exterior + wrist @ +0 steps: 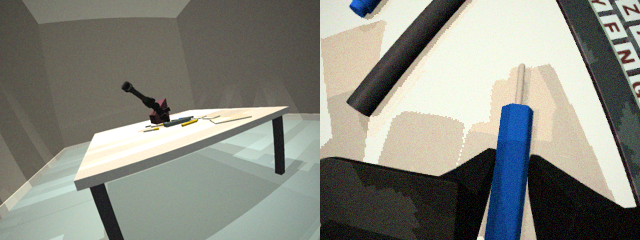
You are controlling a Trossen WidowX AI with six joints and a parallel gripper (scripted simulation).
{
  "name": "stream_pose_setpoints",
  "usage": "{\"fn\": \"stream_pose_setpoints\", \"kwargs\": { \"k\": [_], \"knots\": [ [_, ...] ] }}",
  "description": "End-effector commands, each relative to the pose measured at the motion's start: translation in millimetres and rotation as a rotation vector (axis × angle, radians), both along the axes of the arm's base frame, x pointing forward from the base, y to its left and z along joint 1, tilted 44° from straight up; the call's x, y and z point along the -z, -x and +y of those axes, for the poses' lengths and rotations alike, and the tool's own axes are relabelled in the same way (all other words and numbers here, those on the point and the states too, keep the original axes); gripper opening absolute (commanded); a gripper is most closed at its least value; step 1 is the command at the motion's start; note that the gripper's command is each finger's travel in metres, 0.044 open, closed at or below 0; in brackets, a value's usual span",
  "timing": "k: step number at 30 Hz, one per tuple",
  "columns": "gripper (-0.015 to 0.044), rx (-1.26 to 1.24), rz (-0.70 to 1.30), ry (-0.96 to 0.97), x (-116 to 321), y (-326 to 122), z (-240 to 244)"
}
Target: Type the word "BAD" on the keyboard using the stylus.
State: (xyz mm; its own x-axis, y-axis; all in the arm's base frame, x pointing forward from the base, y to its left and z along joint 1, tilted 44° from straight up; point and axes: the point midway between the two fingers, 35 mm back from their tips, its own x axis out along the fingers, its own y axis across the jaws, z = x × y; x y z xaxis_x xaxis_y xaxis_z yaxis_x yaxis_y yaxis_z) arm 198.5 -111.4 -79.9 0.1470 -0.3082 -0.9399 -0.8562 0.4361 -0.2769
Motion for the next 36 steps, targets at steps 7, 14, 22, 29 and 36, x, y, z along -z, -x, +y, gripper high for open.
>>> {"fn": "stream_pose_setpoints", "kwargs": {
  "k": [7,14,22,29,36],
  "knots": [
    [0.0,0.0,-0.001,0.003,0,0,0],
    [0.0,0.0,-0.001,0.0,-12,-4,11],
    [0.0,0.0,-0.002,-0.002,-34,-7,33],
    [0.0,0.0,-0.002,-0.002,-36,-7,35],
    [0.0,0.101,-0.002,-0.052,-33,-13,38]
  ]
}}
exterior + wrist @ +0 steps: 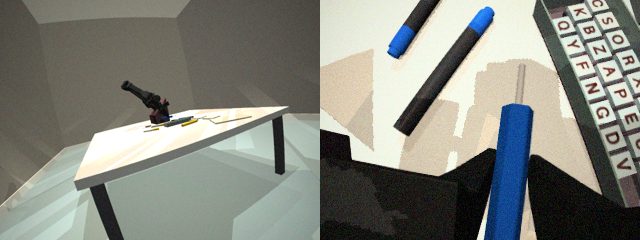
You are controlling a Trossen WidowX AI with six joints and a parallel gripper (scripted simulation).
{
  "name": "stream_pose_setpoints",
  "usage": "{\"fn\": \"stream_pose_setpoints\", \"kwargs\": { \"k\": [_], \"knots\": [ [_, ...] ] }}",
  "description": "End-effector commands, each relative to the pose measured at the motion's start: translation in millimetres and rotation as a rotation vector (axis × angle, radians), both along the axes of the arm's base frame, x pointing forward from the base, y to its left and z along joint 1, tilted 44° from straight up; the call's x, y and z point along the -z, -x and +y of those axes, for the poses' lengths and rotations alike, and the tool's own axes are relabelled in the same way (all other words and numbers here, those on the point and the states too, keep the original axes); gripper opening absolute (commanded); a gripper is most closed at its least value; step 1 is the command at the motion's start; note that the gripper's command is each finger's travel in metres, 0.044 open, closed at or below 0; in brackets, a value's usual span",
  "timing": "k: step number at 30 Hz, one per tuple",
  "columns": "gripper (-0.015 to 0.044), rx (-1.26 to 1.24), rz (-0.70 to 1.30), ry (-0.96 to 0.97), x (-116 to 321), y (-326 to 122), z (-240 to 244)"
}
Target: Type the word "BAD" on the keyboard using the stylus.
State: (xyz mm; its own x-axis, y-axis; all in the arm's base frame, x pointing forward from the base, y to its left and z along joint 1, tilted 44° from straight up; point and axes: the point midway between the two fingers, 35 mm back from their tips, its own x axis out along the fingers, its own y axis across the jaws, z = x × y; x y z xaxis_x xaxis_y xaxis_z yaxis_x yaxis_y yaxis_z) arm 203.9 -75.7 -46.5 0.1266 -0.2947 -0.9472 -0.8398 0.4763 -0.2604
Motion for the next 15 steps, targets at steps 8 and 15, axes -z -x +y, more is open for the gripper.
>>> {"fn": "stream_pose_setpoints", "kwargs": {
  "k": [8,15],
  "knots": [
    [0.0,0.316,-0.021,-0.12,0,-27,9],
    [0.0,0.547,-0.018,-0.184,0,-44,15]
  ]
}}
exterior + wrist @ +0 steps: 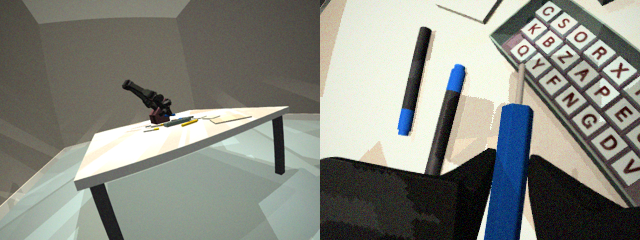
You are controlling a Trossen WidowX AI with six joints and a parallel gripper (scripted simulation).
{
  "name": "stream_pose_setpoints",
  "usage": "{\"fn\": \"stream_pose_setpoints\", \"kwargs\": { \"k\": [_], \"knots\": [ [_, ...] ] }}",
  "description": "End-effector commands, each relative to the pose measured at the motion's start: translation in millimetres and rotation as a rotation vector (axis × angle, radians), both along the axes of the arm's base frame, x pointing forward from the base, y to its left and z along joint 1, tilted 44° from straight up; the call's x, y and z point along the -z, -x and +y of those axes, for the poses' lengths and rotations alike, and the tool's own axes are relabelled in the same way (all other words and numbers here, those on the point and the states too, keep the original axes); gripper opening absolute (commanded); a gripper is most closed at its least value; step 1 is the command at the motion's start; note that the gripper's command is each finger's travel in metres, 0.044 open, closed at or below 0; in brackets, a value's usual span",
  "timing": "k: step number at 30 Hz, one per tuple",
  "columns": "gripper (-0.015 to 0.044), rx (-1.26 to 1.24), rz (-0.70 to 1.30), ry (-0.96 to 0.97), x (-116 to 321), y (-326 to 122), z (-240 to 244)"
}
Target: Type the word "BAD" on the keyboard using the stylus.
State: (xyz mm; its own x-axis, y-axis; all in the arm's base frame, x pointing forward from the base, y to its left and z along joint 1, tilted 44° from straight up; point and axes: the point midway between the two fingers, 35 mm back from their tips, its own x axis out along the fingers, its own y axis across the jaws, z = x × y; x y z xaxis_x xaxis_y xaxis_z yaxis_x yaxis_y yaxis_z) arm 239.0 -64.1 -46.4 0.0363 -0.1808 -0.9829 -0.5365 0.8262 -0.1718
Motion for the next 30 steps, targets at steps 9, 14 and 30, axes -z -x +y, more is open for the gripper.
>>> {"fn": "stream_pose_setpoints", "kwargs": {
  "k": [9,14,30],
  "knots": [
    [0.0,0.4,0.03,-0.098,1,-28,12],
    [0.0,0.572,0.053,-0.125,2,-38,16],
    [0.0,1.133,0.16,-0.146,5,-68,33]
  ]
}}
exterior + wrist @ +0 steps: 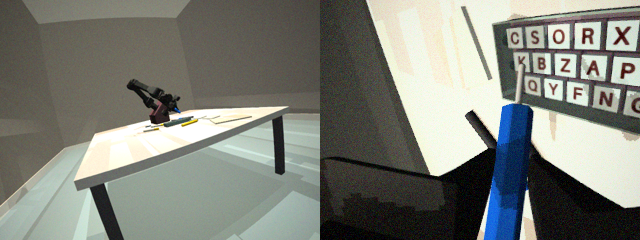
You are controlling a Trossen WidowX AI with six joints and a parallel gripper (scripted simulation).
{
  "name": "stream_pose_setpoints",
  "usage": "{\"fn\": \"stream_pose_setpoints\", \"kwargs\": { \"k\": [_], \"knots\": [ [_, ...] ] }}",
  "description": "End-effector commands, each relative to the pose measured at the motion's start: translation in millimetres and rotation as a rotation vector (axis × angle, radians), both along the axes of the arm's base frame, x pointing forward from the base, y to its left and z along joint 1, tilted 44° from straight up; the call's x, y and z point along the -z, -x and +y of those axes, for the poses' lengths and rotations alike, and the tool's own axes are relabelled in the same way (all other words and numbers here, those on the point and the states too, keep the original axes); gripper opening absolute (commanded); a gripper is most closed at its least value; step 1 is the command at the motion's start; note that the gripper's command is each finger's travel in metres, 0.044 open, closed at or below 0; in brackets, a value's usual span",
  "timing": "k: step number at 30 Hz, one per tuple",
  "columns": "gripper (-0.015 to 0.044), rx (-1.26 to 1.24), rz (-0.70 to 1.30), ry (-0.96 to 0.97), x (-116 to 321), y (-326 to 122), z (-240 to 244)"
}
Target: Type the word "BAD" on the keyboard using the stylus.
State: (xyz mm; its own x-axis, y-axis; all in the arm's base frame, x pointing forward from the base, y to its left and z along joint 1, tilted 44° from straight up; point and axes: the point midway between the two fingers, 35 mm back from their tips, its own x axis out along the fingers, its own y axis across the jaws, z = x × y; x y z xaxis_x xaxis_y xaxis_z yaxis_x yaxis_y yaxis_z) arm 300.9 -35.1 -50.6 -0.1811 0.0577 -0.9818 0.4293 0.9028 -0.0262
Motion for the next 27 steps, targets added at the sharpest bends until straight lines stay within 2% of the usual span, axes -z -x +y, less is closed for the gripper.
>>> {"fn": "stream_pose_setpoints", "kwargs": {
  "k": [1,23,27],
  "knots": [
    [0.0,0.137,0.038,-0.009,1,-8,5],
    [0.0,0.89,0.327,0.06,7,-41,30],
    [0.0,0.94,0.349,0.071,7,-43,32]
  ]
}}
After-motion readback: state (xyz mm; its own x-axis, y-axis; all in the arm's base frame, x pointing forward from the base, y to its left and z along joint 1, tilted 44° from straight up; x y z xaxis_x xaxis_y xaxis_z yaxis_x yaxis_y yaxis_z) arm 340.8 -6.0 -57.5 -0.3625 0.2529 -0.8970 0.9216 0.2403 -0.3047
